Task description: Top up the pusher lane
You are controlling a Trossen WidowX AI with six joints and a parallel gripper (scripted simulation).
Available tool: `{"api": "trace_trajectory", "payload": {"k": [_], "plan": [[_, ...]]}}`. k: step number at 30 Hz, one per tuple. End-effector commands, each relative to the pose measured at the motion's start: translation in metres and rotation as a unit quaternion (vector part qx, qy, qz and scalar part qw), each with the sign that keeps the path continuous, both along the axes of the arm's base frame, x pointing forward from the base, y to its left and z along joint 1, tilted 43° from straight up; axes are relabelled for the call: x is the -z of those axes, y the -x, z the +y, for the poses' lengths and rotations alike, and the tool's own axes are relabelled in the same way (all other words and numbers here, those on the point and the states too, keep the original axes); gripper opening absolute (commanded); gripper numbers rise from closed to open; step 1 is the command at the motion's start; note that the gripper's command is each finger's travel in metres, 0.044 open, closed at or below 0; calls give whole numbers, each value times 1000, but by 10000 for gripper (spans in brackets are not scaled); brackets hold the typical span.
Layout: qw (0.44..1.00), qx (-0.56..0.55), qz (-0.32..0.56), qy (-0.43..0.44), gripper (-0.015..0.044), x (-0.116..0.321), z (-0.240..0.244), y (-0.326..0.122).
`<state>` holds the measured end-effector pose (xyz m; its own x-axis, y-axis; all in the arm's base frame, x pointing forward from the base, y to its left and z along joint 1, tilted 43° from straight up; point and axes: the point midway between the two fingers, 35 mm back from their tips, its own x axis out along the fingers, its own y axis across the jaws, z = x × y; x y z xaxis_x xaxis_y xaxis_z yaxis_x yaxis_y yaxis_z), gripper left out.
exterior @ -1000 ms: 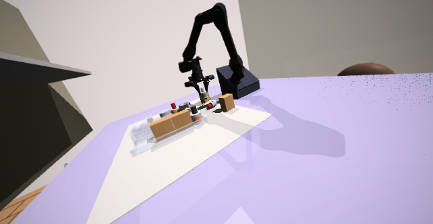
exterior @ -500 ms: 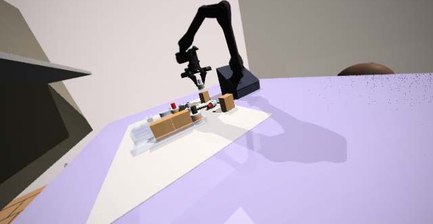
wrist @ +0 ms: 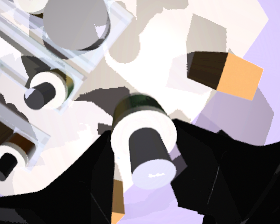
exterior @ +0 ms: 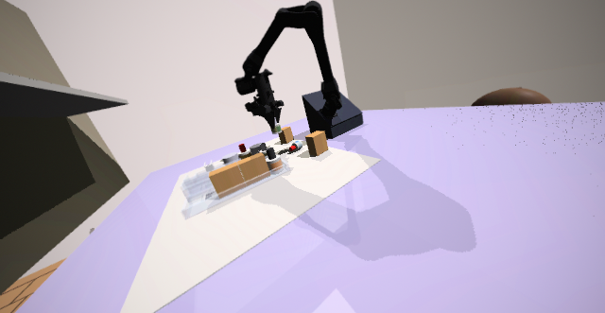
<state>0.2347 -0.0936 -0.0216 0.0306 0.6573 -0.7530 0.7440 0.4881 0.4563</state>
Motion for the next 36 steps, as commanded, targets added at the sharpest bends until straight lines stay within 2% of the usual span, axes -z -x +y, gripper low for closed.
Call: {"api": "trace_trajectory", "payload": {"k": [1,13,36], "plan": [[996,-65,-60,2,0,-3,11,-11],[934,-266,-240,2,0,-11,50,-40],[932,-269,-243,1,0,7,67,-44]]}}
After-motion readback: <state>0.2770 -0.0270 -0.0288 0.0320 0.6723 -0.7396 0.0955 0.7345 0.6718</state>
